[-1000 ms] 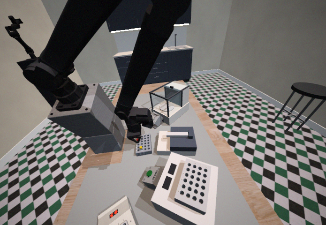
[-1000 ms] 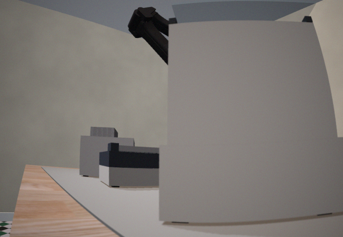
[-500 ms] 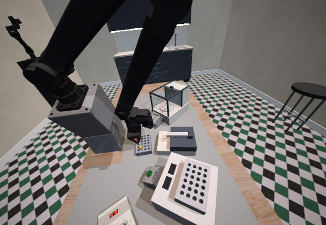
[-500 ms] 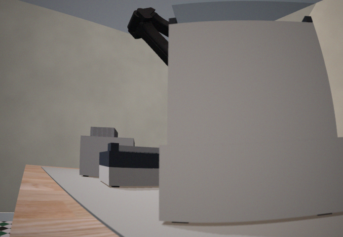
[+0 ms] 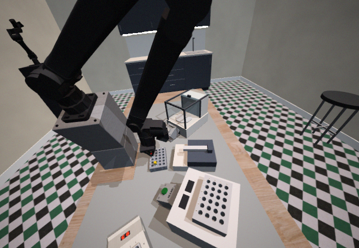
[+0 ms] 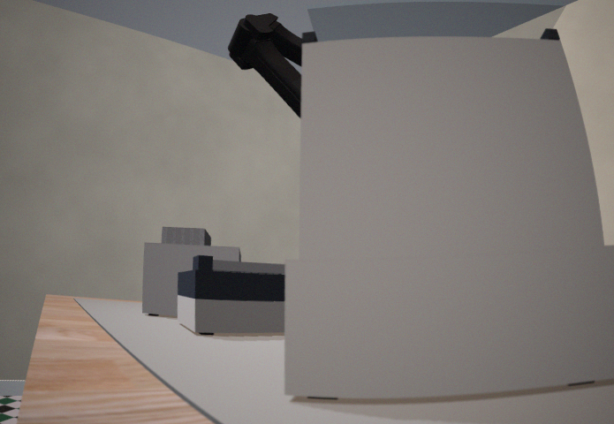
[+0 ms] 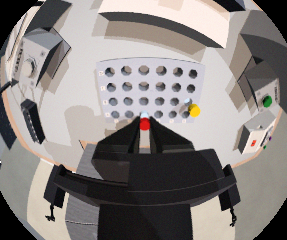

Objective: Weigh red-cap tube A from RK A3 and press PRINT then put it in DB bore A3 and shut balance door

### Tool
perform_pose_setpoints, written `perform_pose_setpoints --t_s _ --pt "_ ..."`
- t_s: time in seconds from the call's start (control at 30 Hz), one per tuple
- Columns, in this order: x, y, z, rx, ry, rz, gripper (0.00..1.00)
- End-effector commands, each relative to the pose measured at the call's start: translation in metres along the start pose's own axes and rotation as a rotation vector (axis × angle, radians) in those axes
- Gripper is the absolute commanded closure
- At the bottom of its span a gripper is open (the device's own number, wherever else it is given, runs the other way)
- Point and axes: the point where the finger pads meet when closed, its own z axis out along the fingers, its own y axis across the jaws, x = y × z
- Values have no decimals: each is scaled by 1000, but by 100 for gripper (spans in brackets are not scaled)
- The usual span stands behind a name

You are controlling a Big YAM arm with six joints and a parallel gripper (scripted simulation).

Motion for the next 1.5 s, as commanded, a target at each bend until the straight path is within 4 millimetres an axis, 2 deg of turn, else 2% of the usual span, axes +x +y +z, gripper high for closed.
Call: perform_pose_setpoints --t_s 0.0,0.4,0.5,0.63,1.47 --pt "6 1 -3 -3 8 -5 91" --pt "0 5 2 -3 0 -6 91" --pt "0 3 -7 -3 0 -6 91" --pt "10 4 -13 -6 16 -12 91" --pt "10 4 -24 -4 15 -11 91"
